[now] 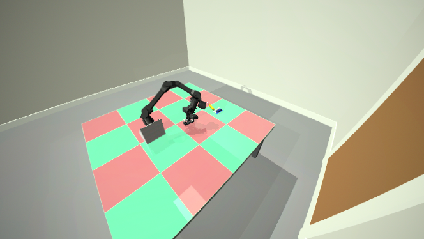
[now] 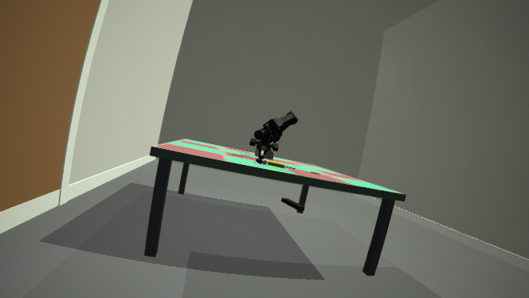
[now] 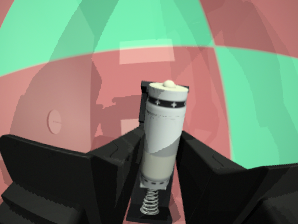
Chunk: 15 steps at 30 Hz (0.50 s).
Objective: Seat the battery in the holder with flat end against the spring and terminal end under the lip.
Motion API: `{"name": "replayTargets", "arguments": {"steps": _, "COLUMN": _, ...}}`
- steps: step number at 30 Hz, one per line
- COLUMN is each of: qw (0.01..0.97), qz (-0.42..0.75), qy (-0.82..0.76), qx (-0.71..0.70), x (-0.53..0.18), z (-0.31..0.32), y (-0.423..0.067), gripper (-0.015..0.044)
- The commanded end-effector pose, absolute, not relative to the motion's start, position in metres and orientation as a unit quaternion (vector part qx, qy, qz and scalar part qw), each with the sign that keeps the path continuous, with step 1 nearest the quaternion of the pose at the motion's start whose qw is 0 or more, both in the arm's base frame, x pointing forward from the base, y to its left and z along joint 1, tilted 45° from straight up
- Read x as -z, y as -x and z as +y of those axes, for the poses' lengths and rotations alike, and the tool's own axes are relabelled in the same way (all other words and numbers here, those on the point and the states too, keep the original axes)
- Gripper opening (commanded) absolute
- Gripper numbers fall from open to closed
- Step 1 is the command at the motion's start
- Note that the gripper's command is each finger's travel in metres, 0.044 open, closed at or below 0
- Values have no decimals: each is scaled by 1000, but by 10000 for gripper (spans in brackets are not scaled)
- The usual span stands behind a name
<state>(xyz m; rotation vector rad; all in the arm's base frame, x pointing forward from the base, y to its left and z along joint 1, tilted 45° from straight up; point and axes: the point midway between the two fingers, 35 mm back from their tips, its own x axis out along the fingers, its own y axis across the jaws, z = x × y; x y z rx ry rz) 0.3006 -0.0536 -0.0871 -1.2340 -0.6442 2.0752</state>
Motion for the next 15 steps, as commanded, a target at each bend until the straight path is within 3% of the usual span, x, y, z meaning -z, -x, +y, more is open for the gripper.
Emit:
{"name": "replayTargets", "arguments": {"steps": 1, "qw": 311, "qz": -248, "qy": 463, "qx": -792, "x": 88, "z": -53, "y": -301, "gripper": 69}}
{"name": "replayTargets", "arguments": {"steps": 15, "qw": 311, "qz": -249, "qy": 463, "qx": -792, "x": 90, "z": -54, "y": -308, "gripper": 69}}
